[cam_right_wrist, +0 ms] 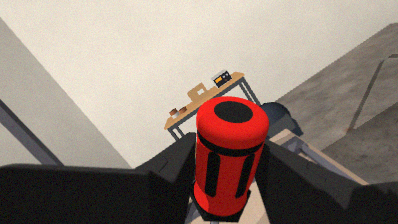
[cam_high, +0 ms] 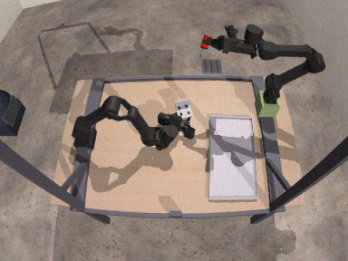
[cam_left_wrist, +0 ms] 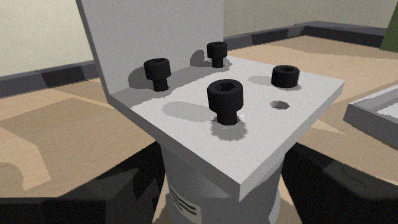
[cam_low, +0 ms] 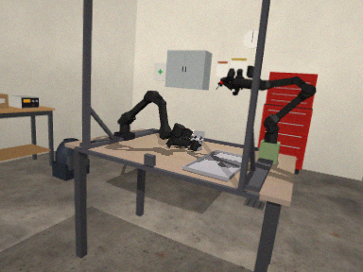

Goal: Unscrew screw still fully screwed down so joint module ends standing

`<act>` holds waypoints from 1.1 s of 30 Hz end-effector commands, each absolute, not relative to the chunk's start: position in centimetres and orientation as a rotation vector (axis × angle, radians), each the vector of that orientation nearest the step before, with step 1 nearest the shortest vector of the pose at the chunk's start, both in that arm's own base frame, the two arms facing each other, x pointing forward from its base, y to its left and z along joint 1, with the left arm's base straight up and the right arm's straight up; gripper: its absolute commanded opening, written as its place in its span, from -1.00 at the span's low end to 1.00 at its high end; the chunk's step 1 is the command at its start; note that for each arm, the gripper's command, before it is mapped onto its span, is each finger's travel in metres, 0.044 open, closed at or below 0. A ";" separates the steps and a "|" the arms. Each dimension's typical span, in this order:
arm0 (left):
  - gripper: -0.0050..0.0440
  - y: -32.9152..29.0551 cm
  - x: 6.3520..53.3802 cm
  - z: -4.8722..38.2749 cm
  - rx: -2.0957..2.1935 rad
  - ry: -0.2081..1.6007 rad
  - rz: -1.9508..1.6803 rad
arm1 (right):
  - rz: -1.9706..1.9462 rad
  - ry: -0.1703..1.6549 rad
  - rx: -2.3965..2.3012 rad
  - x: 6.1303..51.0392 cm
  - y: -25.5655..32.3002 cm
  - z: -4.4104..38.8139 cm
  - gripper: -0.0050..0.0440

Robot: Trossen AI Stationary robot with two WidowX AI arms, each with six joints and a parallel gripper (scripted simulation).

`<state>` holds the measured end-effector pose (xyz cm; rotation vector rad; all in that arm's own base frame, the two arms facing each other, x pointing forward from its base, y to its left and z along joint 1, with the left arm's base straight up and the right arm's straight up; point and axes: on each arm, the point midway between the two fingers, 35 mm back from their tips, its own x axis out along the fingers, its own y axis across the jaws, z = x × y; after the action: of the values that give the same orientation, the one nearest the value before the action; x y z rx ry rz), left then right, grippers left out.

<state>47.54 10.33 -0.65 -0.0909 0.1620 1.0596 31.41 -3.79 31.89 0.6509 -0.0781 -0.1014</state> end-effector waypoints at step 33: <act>0.20 10.5 48.0 0.4 -0.107 0.137 1.061 | 0.053 -0.079 -0.065 31.4 1.8 33.5 -0.24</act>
<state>47.54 10.33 -0.65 -0.0909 0.1620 1.0596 31.61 1.28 31.92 -0.0157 -0.0423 0.0410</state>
